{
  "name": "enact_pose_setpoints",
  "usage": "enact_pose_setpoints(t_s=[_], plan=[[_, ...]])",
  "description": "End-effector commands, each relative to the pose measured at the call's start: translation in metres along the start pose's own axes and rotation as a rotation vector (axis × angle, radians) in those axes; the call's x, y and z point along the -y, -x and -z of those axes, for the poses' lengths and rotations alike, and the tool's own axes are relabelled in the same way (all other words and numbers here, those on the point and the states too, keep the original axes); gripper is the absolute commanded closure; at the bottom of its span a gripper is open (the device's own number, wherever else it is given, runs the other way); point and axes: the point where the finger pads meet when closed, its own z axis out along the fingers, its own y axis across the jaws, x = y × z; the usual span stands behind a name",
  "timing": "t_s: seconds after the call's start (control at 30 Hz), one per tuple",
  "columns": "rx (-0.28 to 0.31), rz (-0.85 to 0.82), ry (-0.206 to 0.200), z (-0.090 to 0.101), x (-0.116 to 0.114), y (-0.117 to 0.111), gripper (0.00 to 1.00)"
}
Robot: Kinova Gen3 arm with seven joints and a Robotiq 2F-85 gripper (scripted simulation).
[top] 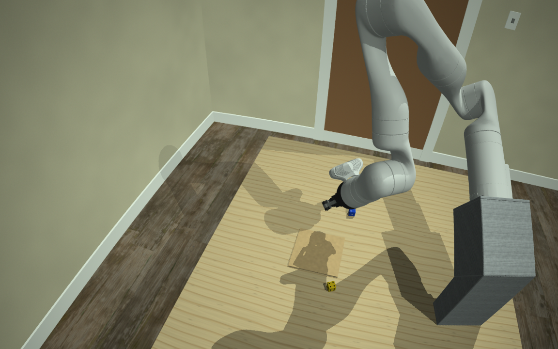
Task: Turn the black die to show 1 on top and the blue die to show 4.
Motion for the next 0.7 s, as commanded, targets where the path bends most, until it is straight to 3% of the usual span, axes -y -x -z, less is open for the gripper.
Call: enact_pose_setpoints(t_s=[0.0, 0.17, 0.3, 0.4, 0.67], plan=[[-0.116, 0.037, -0.018, -0.002, -0.003, 0.006, 0.85], [-0.291, 0.005, -0.063, -0.004, -0.002, -0.002, 0.85], [-0.387, -0.015, -0.098, -0.004, -0.002, -0.008, 0.85], [-0.430, -0.024, -0.116, -0.005, -0.001, -0.011, 0.85], [-0.456, -0.030, -0.127, -0.005, -0.001, -0.013, 0.85]])
